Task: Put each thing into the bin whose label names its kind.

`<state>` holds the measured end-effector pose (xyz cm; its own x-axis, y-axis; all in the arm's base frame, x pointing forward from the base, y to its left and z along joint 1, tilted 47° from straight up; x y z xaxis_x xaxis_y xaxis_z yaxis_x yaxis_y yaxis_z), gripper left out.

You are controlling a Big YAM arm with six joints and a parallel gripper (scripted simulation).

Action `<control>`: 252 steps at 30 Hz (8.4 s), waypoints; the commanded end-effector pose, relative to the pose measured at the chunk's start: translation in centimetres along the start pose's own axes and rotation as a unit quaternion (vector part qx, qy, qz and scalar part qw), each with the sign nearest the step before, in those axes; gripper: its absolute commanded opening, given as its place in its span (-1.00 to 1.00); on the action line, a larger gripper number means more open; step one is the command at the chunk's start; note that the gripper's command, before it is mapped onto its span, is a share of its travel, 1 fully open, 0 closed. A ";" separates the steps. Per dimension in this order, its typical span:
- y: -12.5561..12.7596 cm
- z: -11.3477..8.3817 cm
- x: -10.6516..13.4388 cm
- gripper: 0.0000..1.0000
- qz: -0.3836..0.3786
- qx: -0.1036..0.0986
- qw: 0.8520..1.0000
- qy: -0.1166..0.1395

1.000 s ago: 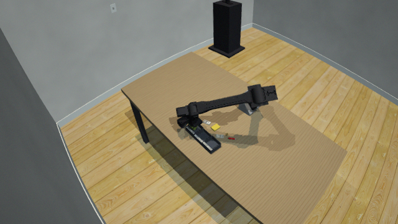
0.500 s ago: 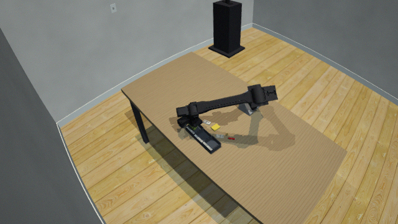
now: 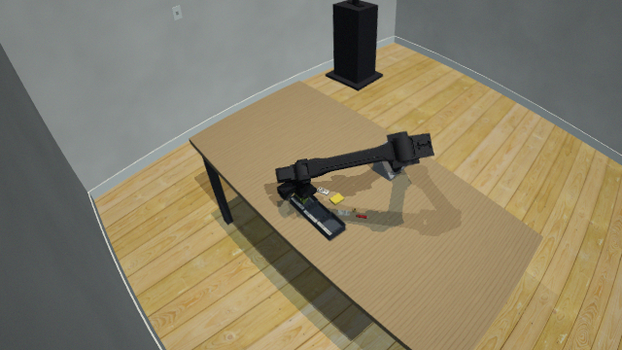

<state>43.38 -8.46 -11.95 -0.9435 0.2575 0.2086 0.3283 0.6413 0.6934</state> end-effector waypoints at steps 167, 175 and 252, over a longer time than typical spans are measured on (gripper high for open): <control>8.4 -0.6 1.6 -0.83 0.003 -0.002 1.000 0.008; 8.4 1.0 1.7 -0.83 0.003 -0.002 1.000 0.008; 8.1 1.1 2.3 -0.83 0.000 -0.002 1.000 0.016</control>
<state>44.69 -2.87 -5.85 -0.9436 0.2616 0.2029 0.3269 0.6404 0.6950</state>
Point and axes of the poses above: the point where the finger pads meet when closed, its own z axis out along the fingers, its own y axis across the jaws, x = y × z, the point moved 1 cm from there along -z, back along the fingers, and after that the axes turned 13 degrees about z, right-handed, at the moved point
